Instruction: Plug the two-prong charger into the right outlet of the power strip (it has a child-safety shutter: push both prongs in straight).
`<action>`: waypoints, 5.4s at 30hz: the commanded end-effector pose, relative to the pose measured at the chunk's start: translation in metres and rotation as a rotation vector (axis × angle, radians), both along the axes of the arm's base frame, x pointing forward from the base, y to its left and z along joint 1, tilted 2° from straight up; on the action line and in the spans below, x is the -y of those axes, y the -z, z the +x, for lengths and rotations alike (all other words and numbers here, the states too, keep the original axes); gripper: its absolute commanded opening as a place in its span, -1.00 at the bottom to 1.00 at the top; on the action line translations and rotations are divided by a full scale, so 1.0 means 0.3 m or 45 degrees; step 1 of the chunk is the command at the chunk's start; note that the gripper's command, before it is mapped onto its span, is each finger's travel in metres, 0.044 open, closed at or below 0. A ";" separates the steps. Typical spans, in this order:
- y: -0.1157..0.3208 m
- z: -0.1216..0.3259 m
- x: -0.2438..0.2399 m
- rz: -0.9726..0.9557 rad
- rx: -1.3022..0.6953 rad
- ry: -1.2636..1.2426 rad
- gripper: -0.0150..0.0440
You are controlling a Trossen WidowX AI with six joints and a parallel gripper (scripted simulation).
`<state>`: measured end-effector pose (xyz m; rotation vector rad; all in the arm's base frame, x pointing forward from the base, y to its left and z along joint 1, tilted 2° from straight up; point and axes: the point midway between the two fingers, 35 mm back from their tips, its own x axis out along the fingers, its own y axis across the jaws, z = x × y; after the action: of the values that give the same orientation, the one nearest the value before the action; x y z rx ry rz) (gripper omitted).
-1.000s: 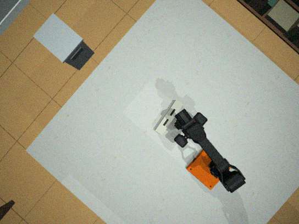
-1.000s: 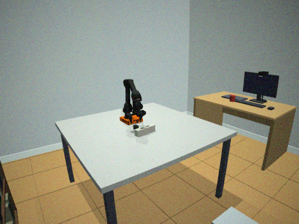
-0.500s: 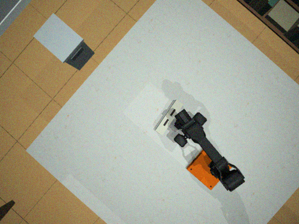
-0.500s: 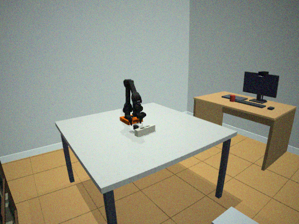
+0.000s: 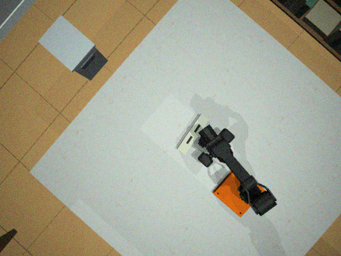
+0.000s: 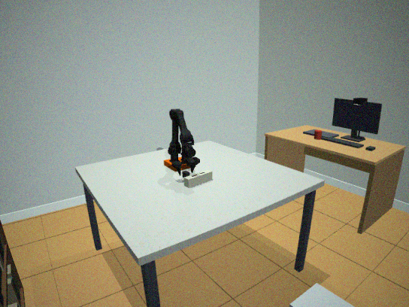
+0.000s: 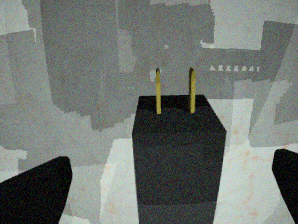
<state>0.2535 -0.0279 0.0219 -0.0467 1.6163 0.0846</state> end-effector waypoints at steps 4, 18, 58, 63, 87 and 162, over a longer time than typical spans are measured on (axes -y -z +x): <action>0.050 -0.010 0.000 -0.003 -0.018 0.004 1.00; 0.047 -0.005 -0.002 0.001 -0.006 0.000 0.47; -0.066 -0.007 0.040 -0.004 -0.011 -0.073 -0.49; -0.023 0.002 0.063 -0.004 -0.008 -0.119 -0.49; 0.007 0.083 0.067 -0.005 -0.004 -0.157 -0.49; 0.017 0.200 0.048 -0.004 0.000 -0.169 -0.49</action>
<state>0.3131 -0.0422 0.0167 -0.1593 1.6107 0.1867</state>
